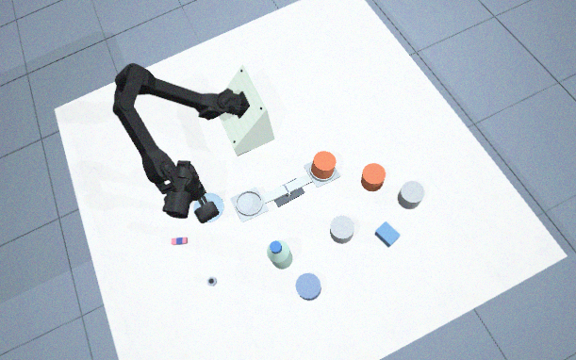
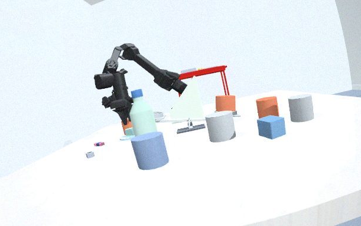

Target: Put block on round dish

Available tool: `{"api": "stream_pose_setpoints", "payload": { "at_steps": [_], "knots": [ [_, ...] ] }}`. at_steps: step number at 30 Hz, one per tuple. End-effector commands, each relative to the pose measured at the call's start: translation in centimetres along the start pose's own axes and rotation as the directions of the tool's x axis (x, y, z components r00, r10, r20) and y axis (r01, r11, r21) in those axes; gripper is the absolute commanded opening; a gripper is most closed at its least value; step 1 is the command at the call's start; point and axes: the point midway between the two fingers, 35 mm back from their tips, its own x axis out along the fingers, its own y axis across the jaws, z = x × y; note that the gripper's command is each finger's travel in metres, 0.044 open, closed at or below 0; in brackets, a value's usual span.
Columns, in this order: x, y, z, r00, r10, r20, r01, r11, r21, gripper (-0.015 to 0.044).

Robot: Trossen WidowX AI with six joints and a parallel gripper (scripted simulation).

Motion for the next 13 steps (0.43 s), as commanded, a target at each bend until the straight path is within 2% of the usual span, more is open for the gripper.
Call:
{"api": "stream_pose_setpoints", "payload": {
  "at_steps": [1,4,8,13],
  "knots": [
    [-1.6,-0.2,0.2,1.000,0.000,0.006,0.000,1.000,0.014,0.0440],
    [-2.2,-0.2,0.2,1.000,0.001,0.005,-0.001,1.000,0.013,0.0440],
    [-5.2,-0.3,0.1,1.000,0.005,0.005,-0.005,1.000,0.006,0.0440],
    [-5.3,-0.4,0.1,1.000,0.005,0.005,-0.005,1.000,0.006,0.0440]
  ]
}}
